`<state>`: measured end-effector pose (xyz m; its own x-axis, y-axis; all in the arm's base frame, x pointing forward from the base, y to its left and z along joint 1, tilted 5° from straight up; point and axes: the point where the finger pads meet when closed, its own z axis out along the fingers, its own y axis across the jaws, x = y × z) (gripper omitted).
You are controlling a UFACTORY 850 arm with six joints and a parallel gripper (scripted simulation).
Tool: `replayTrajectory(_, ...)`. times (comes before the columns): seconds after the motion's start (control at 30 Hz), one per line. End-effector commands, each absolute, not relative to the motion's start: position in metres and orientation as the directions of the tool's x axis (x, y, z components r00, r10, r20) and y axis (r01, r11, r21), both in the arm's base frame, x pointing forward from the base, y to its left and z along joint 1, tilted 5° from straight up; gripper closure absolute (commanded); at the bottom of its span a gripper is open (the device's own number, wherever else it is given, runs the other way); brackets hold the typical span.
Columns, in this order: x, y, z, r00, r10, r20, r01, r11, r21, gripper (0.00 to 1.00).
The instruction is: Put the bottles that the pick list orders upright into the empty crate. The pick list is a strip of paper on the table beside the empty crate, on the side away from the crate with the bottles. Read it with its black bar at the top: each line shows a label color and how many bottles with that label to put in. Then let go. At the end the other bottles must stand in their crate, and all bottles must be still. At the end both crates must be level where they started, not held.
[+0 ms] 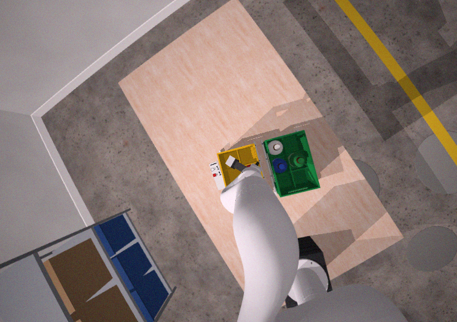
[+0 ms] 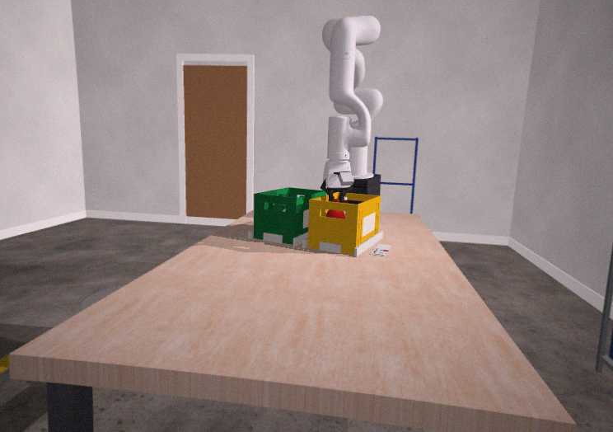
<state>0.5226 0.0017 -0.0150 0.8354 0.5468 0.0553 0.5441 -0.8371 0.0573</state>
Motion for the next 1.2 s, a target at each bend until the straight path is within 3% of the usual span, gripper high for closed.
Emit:
replayTrajectory(0.0, 0.5235, 0.0017, -0.0143, 0.835, 0.547, 0.057, 0.544, -0.837, 0.058, 1.00)
replayTrajectory(0.37, 0.5235, 0.0017, -0.0143, 0.835, 0.547, 0.057, 0.544, -0.837, 0.058, 1.00)
replayTrajectory(0.4, 0.5238, 0.0016, -0.0176, 0.835, 0.547, 0.057, 0.544, -0.837, 0.058, 0.35)
replayTrajectory(1.17, 0.5238, 0.0016, -0.0176, 0.835, 0.547, 0.057, 0.544, -0.837, 0.058, 0.35)
